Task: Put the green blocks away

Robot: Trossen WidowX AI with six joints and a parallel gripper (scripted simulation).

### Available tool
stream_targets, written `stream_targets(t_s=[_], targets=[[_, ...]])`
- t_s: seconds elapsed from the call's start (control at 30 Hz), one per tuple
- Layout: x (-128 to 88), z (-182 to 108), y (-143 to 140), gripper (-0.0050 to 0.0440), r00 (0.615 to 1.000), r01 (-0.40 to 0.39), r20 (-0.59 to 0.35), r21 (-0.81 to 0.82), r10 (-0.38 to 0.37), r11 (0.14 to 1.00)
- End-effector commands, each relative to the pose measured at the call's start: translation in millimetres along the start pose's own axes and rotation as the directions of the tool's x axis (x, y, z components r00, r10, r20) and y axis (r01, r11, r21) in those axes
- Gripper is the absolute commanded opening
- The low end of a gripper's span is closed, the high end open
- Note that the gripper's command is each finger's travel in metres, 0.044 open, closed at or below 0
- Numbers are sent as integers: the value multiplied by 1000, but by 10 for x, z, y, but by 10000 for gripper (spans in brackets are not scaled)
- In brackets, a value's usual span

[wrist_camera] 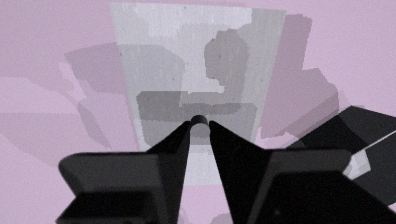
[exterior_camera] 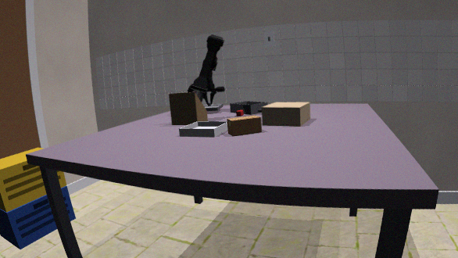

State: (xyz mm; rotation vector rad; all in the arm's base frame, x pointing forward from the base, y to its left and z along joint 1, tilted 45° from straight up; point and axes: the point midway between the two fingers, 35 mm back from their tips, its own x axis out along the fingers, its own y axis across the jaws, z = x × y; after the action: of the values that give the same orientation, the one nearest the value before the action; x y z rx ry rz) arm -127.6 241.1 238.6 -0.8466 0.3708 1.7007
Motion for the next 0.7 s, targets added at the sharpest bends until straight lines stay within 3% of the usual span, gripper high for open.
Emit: stream_targets(t_s=[0.0,0.67], targets=[[49,-23,11,0,1000,0,-10,-9,0,1000],[189,-24,11,0,1000,0,-10,-9,0,1000]])
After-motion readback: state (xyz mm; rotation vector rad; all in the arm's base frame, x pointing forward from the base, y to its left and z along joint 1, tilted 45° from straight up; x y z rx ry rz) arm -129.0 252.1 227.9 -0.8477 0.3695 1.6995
